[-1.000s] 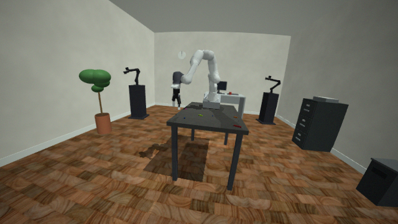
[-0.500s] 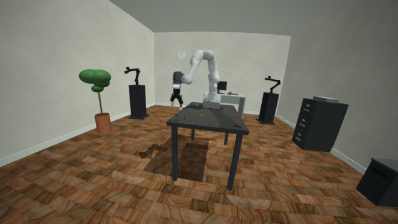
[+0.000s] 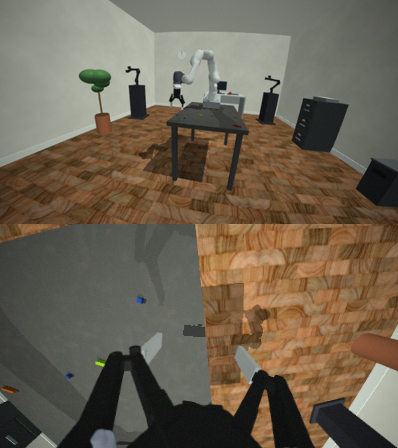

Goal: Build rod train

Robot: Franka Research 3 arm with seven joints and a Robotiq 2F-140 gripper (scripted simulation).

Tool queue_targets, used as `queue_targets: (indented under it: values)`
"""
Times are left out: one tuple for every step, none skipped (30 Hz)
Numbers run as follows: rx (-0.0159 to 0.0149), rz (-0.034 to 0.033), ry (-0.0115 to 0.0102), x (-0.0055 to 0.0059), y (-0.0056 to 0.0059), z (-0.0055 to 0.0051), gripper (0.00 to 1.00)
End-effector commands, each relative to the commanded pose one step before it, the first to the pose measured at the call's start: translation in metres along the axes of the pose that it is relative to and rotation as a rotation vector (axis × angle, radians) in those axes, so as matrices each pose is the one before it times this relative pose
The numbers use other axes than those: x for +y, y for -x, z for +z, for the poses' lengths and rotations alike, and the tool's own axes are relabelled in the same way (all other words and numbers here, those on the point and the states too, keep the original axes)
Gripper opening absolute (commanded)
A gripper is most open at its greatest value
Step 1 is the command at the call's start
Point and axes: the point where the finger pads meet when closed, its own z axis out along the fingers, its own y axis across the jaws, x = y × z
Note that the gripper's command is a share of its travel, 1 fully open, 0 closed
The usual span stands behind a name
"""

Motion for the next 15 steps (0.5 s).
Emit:
queue_targets:
  values:
    - [0.00973, -0.16683, -0.01183, -0.00294, -0.00315, 0.00009, 1.0]
    - [0.00024, -0.01796, 0.00007, -0.00074, -0.00101, -0.00007, 1.0]
    - [0.00024, -0.01809, 0.00007, -0.00072, -0.00103, -0.00007, 1.0]
    - [0.00024, -0.01817, 0.00008, -0.00071, -0.00105, -0.00007, 1.0]
    - [0.00024, -0.01822, 0.00008, -0.0007, -0.00107, -0.00007, 1.0]
    - [0.00024, -0.01824, 0.00008, -0.00068, -0.00108, -0.00007, 1.0]
    - [0.00017, -0.01237, 0.00006, -0.00045, -0.00074, -0.00005, 1.0]
    - [0.00008, -0.00615, 0.00003, -0.00022, -0.00037, -0.00002, 1.0]
    - [0.00003, -0.00206, 0.00001, -0.00007, -0.00012, -0.00001, 1.0]
    - [0.0, -0.00028, 0.0, -0.00001, -0.00002, 0.0, 1.0]
    - [0.0, 0.0, 0.0, 0.0, 0.0, 0.0, 1.0]
    - [0.0, 0.0, 0.0, 0.0, 0.0, 0.0, 1.0]
    - [0.0, 0.0, 0.0, 0.0, 0.0, 0.0, 1.0]
    - [0.0, 0.0, 0.0, 0.0, 0.0, 0.0, 1.0]
    - [0.0, 0.0, 0.0, 0.0, 0.0, 0.0, 1.0]
